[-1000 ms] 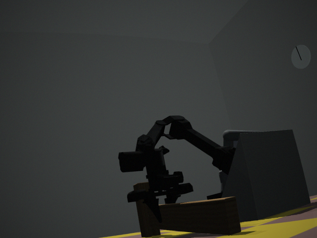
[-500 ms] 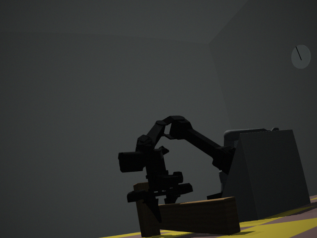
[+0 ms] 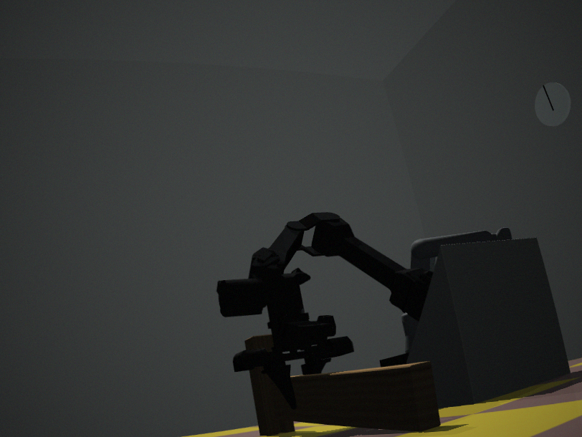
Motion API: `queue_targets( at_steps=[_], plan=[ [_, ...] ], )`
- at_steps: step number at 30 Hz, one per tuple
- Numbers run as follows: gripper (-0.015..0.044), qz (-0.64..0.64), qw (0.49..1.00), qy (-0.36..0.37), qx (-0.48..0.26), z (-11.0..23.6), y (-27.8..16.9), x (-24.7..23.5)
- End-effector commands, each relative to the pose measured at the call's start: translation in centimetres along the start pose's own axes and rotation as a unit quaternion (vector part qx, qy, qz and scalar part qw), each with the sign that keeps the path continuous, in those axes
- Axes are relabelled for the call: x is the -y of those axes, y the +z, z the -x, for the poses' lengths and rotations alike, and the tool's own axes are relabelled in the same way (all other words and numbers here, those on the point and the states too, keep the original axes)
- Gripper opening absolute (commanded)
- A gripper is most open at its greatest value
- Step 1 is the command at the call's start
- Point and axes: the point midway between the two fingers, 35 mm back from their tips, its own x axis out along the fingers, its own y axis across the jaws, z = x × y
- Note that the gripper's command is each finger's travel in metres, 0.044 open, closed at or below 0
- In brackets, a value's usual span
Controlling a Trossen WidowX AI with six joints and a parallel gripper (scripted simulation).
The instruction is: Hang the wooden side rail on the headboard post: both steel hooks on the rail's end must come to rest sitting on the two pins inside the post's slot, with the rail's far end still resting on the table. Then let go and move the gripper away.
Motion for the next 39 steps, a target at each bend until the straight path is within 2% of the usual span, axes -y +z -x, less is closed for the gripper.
queue_targets(
  at_steps=[1,39],
  plan=[
    [0.0000,0.000,1.000,-0.005,-0.001,0.23,-0.13,0.16],
    [0.0000,0.000,1.000,-0.005,-0.001,0.33,-0.54,0.29]
  ],
)
